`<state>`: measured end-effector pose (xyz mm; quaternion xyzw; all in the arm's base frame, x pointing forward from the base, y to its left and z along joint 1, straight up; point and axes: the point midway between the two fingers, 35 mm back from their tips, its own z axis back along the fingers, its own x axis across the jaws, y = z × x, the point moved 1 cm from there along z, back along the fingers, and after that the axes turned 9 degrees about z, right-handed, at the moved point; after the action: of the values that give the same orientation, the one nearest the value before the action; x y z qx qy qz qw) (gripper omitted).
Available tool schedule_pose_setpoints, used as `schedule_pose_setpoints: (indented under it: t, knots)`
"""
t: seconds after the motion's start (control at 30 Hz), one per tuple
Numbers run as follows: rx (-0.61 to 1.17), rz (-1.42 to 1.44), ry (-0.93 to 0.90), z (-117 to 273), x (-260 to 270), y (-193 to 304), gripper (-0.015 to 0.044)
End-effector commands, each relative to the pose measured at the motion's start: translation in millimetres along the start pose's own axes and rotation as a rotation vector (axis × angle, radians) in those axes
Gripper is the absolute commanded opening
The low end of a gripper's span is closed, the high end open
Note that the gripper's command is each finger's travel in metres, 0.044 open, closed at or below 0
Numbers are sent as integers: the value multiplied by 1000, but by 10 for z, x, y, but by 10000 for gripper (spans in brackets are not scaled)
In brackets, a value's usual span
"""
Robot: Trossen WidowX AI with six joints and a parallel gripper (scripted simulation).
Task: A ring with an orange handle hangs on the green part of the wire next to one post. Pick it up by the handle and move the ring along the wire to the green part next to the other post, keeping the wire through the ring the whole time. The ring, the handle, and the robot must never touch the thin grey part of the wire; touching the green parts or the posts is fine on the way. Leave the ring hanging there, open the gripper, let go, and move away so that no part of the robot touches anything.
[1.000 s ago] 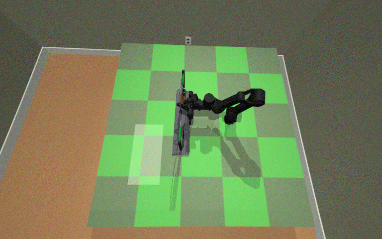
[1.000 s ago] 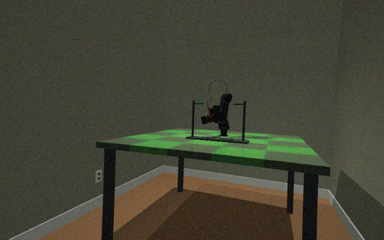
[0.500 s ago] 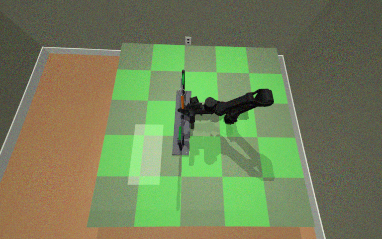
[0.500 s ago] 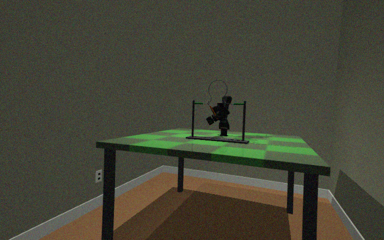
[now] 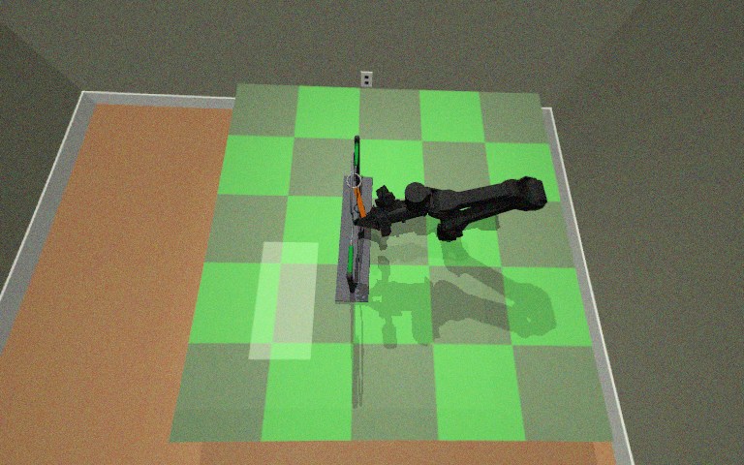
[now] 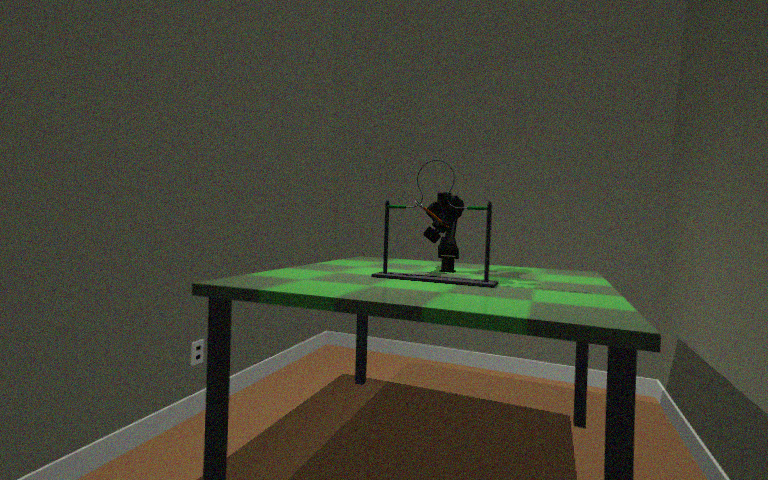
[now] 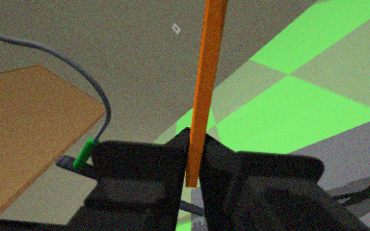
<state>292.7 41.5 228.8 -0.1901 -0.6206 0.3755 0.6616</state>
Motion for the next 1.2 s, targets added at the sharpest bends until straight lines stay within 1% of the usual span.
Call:
schedule_pose_setpoints:
  t: [0.0,0.43,1.17]
  knots:
    - [45,-81,-40,83,154,-60,-150]
    - [191,-304,-162,291,453,-214,-150]
    - [175,-575,-273,350,780,-447,-150]
